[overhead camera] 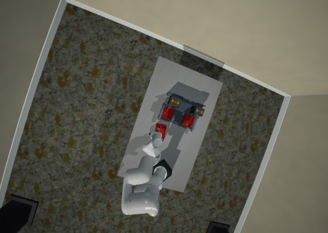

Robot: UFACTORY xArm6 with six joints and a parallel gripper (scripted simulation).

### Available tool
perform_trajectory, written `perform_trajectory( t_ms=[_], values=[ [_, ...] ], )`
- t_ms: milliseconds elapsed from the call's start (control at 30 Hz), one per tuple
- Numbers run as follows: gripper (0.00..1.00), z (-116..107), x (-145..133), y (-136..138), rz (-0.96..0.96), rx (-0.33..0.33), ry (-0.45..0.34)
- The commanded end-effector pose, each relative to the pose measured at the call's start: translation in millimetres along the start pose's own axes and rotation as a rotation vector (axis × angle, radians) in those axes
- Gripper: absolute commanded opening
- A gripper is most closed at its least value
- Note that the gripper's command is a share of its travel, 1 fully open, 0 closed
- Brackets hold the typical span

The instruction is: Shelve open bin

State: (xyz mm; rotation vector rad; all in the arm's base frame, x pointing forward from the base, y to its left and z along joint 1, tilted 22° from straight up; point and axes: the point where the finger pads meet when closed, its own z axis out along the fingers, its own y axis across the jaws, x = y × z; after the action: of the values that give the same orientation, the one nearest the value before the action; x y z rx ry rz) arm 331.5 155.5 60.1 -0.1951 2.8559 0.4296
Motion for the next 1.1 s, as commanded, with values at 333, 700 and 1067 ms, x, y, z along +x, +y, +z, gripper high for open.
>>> perform_trajectory(
  t_ms=[333, 700, 1067],
  values=[
    [0.28, -1.3, -0.9, 0.3, 0.0, -0.003, -0.003],
    [0.28, -5.3, -0.8, 0.3, 0.0, -0.003, -0.003],
    [0.28, -7.9, -0.9, 0.2, 0.0, -0.003, -0.004]
  ],
)
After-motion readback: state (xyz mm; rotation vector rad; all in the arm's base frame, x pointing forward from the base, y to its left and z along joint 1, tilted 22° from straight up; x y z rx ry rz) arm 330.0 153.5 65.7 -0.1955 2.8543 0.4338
